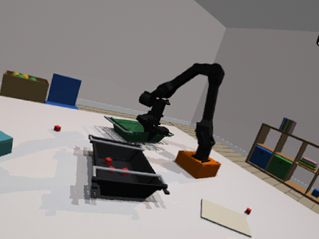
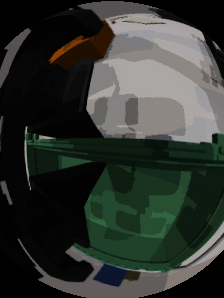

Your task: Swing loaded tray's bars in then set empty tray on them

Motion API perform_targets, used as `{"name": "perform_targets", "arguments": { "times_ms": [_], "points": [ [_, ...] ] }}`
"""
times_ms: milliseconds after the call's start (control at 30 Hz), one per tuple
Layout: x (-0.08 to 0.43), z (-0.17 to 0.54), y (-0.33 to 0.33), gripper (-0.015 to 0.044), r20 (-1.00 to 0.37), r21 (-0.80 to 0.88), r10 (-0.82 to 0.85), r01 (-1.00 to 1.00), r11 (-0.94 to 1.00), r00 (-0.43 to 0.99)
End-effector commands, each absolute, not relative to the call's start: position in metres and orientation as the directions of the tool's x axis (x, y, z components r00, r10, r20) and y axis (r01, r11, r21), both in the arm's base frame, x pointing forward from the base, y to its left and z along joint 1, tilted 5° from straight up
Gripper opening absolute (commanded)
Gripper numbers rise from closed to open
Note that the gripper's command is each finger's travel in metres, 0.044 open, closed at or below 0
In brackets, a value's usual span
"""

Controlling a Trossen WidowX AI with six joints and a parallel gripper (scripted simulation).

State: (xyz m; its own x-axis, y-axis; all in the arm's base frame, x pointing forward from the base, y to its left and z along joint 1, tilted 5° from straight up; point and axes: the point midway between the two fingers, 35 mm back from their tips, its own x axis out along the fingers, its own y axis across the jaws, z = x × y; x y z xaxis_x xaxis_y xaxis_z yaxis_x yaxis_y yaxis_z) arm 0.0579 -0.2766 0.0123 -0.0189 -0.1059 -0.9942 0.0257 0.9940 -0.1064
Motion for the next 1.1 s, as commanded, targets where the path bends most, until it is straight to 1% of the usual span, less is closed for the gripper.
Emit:
{"name": "perform_targets", "arguments": {
  "times_ms": [0, 333, 733, 1067],
  "points": [
    [0.059, 0.024, -0.276, 0.0000, -0.995, -0.102, -0.101, 0.028, 0.994, -0.017],
    [0.059, 0.088, -0.268, 0.0000, -0.995, -0.102, -0.101, 0.029, 0.994, -0.016],
    [0.060, 0.091, -0.269, 0.0000, -0.995, -0.102, -0.102, 0.029, 0.994, -0.016],
    [0.065, 0.123, -0.286, 0.0000, -0.995, -0.104, -0.103, 0.029, 0.994, -0.016]
  ]
}}
